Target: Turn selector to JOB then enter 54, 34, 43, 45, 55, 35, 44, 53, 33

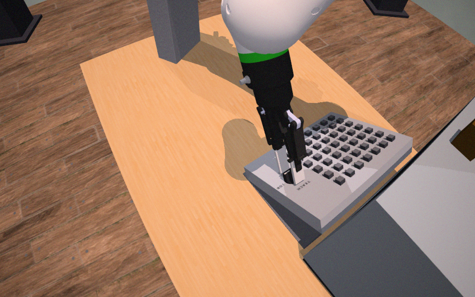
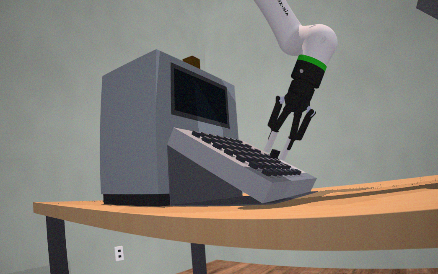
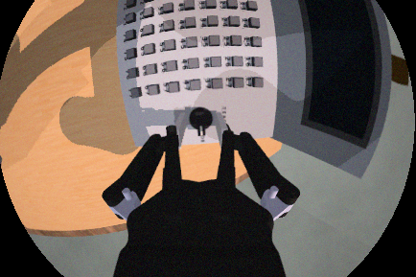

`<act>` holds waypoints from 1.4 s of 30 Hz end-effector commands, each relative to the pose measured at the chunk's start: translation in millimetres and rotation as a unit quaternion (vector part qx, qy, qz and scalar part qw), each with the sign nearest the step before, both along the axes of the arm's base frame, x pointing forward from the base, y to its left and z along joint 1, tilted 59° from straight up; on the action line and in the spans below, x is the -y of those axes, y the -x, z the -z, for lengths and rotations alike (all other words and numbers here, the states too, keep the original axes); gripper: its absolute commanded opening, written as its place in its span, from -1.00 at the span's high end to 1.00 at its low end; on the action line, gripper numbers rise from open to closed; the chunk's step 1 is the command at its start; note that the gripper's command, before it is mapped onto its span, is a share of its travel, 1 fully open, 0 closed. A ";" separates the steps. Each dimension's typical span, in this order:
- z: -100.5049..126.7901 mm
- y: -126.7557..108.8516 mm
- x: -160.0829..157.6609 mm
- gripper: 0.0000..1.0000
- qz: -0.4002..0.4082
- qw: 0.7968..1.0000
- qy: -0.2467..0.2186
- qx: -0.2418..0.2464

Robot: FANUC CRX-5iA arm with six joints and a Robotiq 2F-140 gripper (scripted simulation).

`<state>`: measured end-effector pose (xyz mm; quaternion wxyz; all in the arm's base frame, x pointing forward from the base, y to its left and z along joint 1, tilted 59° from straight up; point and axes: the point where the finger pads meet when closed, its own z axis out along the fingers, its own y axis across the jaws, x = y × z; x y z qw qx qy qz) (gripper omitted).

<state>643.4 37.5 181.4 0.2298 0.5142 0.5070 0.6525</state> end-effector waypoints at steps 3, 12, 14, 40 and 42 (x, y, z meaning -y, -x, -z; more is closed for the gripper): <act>-0.1 1.1 0.7 0.33 0.000 1.000 0.000 0.000; -0.5 10.4 5.1 0.33 0.000 1.000 0.000 0.000; -0.7 14.7 7.2 0.33 0.000 1.000 0.000 0.000; -2.2 47.0 22.3 1.00 0.000 1.000 0.000 0.000; -2.2 47.0 22.3 1.00 0.000 1.000 0.000 0.000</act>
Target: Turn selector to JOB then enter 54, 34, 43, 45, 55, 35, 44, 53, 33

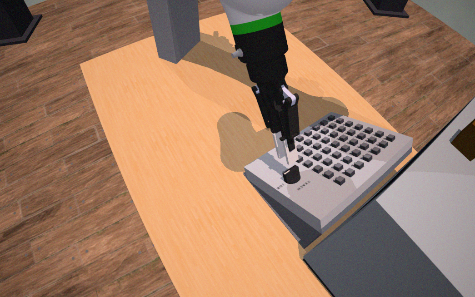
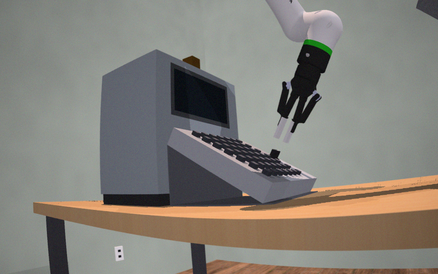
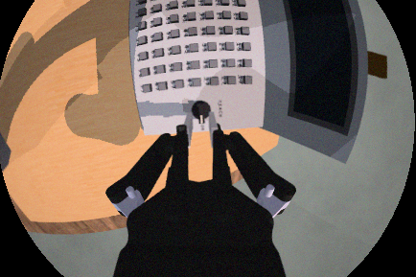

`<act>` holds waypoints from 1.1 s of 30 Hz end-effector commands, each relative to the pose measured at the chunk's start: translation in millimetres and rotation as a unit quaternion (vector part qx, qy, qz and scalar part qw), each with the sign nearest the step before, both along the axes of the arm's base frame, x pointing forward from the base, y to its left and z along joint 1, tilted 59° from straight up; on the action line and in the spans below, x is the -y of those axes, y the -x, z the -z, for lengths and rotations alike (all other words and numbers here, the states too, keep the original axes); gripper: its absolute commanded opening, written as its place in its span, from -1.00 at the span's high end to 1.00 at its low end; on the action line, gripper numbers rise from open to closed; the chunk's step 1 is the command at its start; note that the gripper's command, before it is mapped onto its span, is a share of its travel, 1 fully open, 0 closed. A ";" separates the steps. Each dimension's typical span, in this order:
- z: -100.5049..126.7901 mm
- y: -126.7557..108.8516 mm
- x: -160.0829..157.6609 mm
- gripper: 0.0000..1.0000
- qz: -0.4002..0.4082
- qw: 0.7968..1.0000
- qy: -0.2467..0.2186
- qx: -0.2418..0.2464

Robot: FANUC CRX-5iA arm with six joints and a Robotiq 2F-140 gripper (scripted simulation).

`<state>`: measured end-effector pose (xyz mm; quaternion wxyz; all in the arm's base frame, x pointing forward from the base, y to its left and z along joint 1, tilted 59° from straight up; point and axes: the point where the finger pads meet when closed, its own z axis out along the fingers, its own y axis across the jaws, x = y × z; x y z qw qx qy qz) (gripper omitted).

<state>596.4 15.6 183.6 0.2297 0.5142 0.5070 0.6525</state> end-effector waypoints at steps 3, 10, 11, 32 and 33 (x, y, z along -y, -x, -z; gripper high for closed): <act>-0.1 0.1 0.5 1.00 0.000 1.000 0.000 0.000; -0.1 0.1 0.5 1.00 0.000 1.000 0.000 0.000; -0.1 0.1 0.5 1.00 0.000 1.000 0.000 0.000; -0.4 1.0 -2.6 1.00 0.000 1.000 0.001 0.000; -0.4 1.0 -2.6 1.00 0.000 1.000 0.001 0.000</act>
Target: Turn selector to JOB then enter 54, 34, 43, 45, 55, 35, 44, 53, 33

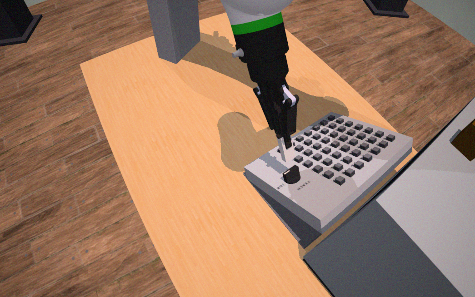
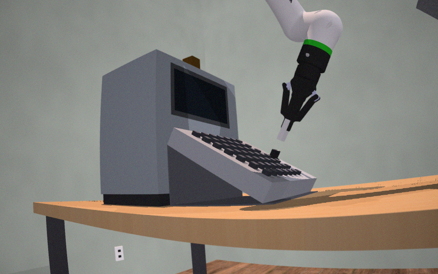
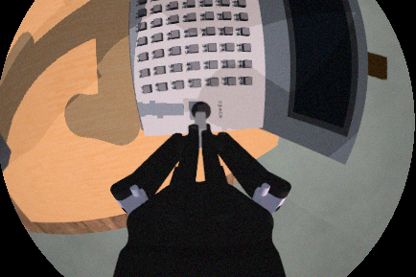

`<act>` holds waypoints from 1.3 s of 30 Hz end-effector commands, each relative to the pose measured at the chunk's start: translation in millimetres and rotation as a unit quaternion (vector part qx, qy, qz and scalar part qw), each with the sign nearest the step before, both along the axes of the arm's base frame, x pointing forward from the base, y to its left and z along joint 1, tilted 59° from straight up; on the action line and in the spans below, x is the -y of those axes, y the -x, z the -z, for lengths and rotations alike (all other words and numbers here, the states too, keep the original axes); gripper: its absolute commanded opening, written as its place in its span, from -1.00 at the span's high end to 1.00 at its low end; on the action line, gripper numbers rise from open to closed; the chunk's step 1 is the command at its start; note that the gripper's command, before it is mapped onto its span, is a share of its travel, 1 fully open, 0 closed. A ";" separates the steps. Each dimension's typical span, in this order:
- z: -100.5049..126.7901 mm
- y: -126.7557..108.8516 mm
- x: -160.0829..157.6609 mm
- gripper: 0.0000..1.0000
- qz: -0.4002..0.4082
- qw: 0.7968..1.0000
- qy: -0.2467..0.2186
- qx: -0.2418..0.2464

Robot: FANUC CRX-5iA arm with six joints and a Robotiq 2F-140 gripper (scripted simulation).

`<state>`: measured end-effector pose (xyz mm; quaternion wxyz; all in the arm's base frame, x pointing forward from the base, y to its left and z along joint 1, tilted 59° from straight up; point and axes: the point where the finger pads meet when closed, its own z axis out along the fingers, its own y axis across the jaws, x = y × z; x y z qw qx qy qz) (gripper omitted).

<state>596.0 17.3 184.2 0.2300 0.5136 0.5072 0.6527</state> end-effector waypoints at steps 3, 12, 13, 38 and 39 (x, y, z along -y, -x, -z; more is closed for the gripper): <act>-1.3 5.3 -16.9 1.00 0.000 1.000 0.004 0.001; -10.2 32.3 -107.2 1.00 -0.001 1.000 0.023 0.011; -11.0 34.8 -115.4 1.00 -0.001 1.000 0.025 0.011; -11.1 20.8 -132.6 1.00 -0.001 1.000 0.027 0.012; -11.1 19.8 -133.1 1.00 -0.001 1.000 0.027 0.012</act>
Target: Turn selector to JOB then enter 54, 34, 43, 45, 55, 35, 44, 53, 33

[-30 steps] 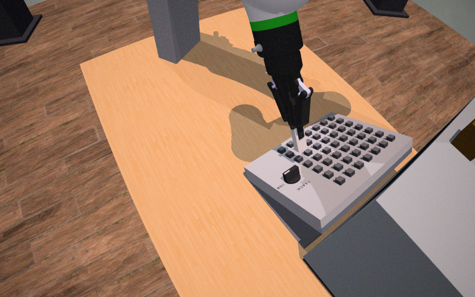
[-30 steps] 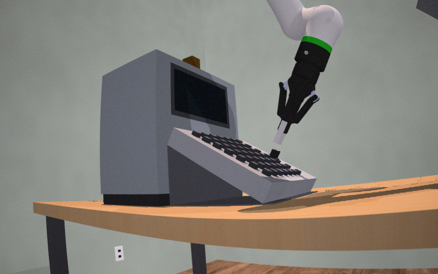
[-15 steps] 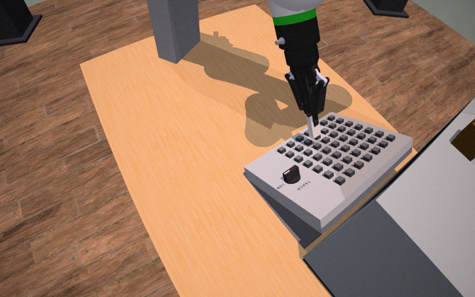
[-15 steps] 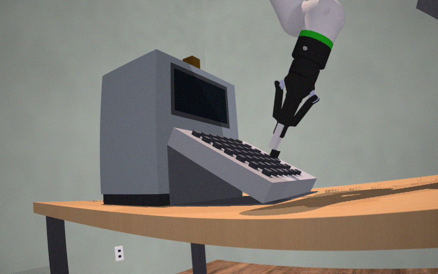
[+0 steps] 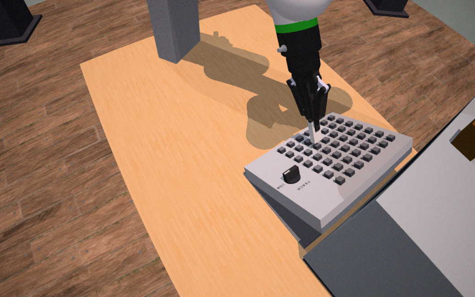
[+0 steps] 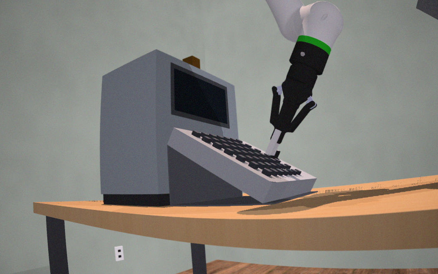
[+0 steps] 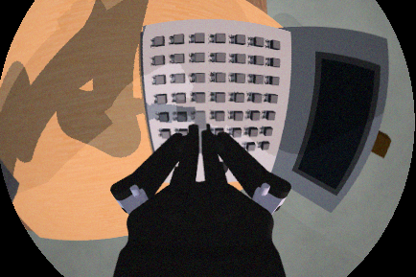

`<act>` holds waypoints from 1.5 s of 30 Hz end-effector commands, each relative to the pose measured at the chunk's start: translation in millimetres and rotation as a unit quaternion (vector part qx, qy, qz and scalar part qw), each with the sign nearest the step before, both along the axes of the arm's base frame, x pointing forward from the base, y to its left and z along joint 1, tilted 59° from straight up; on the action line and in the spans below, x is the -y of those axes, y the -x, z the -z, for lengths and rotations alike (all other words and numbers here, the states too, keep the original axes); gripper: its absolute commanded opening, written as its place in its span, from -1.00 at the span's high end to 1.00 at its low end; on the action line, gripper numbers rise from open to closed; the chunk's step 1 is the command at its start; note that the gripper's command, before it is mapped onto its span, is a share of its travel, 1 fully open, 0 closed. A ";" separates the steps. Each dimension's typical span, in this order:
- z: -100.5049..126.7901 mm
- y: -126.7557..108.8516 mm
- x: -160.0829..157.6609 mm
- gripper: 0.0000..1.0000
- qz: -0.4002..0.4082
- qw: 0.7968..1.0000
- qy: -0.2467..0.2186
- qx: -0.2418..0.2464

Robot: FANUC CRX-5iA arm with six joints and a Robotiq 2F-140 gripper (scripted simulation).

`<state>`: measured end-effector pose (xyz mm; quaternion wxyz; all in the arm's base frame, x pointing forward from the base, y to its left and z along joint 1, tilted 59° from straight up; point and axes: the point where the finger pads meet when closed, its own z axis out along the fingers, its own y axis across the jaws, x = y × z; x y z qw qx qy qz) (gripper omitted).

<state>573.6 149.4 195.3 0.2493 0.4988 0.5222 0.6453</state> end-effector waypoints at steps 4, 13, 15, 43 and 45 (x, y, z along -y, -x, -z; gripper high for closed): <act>0.2 -4.6 -1.9 1.00 0.000 1.000 0.000 0.000; 0.2 -4.7 -2.0 1.00 0.000 1.000 0.000 0.000; 0.2 -4.7 -2.0 1.00 0.000 1.000 0.000 0.000; 0.4 -10.3 -4.6 1.00 0.000 1.000 0.000 0.000; 0.5 -11.4 -5.1 1.00 0.000 1.000 0.000 0.000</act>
